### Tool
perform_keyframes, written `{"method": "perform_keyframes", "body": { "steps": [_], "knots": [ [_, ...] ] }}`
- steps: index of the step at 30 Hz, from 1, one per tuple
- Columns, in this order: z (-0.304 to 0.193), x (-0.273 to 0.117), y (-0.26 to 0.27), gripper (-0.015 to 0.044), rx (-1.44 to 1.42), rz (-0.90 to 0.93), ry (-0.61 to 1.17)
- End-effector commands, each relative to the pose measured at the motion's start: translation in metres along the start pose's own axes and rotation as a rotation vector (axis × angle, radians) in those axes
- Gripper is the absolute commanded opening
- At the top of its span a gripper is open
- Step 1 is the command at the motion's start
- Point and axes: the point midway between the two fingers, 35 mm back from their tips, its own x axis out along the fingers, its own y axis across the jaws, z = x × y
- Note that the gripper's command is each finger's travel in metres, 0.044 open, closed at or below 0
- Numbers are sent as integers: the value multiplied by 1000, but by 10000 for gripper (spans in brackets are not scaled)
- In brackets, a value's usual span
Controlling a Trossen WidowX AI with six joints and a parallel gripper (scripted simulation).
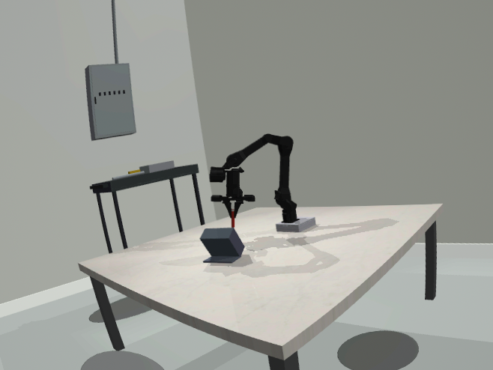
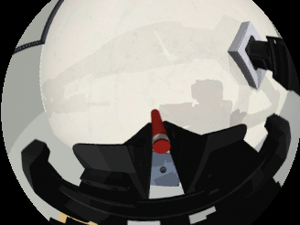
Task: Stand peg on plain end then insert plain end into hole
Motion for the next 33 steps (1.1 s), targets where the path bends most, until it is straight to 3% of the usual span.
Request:
{"method": "perform_keyframes", "body": {
  "steps": [1, 33],
  "knots": [
    [-5, 1, 0, 0, -34, 18, 33],
    [-37, 8, -5, 0, -299, 160, 245]
  ]
}}
